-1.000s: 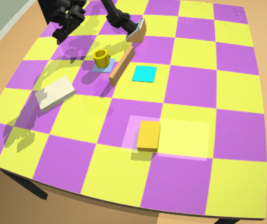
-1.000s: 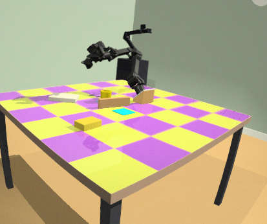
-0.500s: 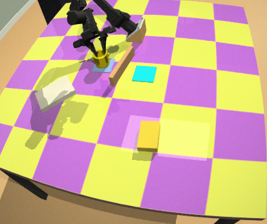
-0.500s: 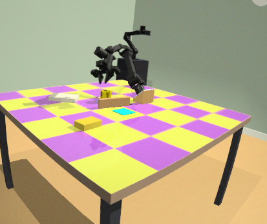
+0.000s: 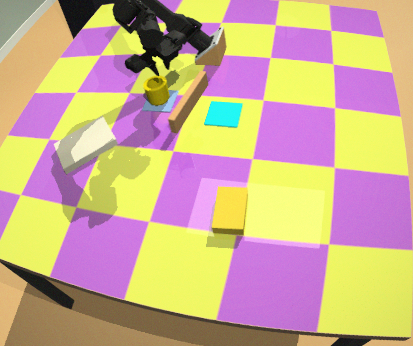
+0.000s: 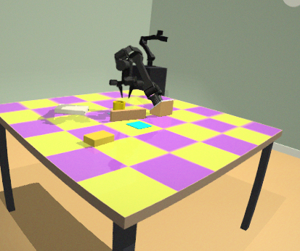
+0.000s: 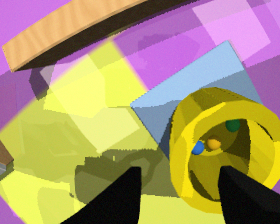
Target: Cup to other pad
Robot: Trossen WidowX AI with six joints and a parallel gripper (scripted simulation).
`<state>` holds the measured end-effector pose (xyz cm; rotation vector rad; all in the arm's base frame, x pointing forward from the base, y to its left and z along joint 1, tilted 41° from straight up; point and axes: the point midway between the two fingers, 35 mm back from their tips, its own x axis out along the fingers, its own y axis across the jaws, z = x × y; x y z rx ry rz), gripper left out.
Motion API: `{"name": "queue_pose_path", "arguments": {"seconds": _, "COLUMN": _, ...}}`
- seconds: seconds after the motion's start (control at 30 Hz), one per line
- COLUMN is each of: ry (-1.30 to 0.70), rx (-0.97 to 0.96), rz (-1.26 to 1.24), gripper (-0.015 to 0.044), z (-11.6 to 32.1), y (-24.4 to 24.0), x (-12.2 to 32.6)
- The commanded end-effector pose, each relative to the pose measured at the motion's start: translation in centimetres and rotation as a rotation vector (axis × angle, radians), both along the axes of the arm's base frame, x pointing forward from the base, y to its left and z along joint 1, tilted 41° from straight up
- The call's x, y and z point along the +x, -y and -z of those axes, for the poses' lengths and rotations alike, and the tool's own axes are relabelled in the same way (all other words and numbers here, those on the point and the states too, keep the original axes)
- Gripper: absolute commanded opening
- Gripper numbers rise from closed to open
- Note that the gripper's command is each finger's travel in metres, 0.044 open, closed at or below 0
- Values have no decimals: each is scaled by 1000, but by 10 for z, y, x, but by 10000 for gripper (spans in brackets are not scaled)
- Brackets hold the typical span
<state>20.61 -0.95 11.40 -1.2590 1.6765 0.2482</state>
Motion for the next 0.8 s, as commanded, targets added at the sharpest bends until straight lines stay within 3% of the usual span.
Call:
{"name": "queue_pose_path", "arguments": {"seconds": 0.0, "ry": -64, "rx": -53, "rz": -42, "gripper": 167, "z": -6, "y": 3, "x": -4}}
{"name": "queue_pose_path", "arguments": {"seconds": 0.77, "ry": -63, "rx": -51, "rz": -43, "gripper": 167, "z": 14, "y": 20, "x": -2}}
